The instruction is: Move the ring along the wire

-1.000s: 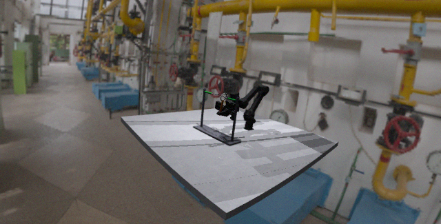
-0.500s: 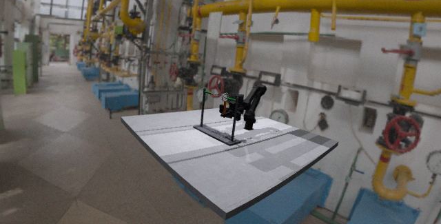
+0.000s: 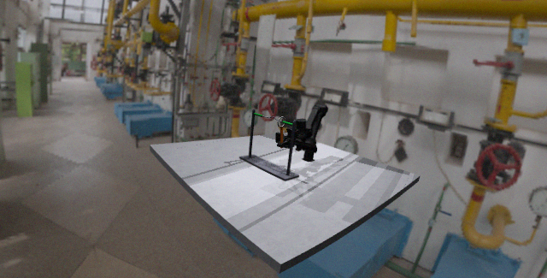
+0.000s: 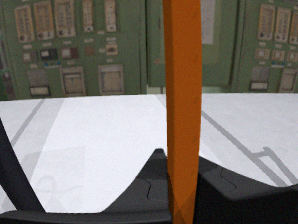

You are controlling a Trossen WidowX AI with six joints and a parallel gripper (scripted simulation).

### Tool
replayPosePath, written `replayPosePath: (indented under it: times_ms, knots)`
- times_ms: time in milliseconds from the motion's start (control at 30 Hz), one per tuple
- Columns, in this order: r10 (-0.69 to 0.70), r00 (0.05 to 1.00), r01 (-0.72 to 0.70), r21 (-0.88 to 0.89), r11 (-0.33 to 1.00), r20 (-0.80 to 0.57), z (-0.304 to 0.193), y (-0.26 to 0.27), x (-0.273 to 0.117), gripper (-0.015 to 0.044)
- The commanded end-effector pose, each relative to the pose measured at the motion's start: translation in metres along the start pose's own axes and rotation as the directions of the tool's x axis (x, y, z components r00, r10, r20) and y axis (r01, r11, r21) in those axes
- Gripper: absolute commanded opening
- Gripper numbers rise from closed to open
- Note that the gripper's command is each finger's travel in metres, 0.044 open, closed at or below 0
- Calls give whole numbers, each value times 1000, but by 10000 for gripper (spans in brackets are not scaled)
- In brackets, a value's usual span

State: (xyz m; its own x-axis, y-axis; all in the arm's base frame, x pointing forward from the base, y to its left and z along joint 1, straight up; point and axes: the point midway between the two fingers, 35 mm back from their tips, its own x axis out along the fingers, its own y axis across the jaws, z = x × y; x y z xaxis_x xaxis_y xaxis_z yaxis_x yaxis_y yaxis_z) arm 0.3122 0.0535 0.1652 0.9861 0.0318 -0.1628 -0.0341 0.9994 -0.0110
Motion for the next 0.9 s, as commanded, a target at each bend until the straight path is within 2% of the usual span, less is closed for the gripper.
replayPosePath:
  times_ms: [0, 867]
  knots:
    - [-6, 1000, 6, 15, 1000, 6, 2, 5, 1, -150]
    - [-7, 1000, 7, 22, 1000, 7, 3, 32, 1, -150]
